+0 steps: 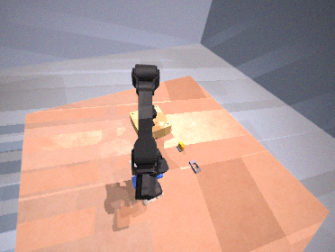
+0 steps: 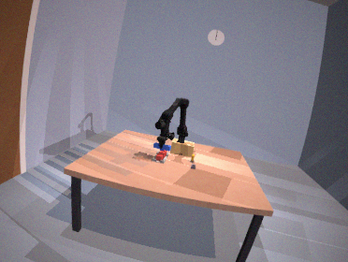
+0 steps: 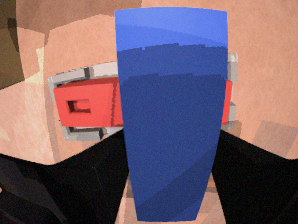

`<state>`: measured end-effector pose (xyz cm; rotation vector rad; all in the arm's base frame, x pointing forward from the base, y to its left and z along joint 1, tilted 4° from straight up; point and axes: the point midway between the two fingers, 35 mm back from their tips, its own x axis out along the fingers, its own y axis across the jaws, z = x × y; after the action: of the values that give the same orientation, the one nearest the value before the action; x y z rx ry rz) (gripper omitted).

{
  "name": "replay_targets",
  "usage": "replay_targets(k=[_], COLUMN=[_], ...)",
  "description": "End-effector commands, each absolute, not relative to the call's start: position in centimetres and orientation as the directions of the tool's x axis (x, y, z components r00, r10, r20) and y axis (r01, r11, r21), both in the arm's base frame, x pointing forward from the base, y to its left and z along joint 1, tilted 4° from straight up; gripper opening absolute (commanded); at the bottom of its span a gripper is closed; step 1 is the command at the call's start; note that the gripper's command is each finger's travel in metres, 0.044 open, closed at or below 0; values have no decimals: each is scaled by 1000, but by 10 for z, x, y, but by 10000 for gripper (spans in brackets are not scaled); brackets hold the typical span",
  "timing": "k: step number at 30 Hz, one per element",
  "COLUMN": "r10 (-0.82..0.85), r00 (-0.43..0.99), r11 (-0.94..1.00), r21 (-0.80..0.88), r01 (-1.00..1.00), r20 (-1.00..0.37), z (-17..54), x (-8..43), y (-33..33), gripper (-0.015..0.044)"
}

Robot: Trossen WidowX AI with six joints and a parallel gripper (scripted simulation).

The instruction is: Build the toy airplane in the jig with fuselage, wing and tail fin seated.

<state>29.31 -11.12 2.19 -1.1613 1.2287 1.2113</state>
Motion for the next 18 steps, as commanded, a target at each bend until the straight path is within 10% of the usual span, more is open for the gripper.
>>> replay_targets(k=[1, 18], r10=[15, 15], r00=[-28, -28], r11=[26, 26], r21=[29, 29], r01=[-999, -999], r20=[-999, -999], z=[14, -9], x=[293, 291], y=[-112, -111], gripper=[197, 197])
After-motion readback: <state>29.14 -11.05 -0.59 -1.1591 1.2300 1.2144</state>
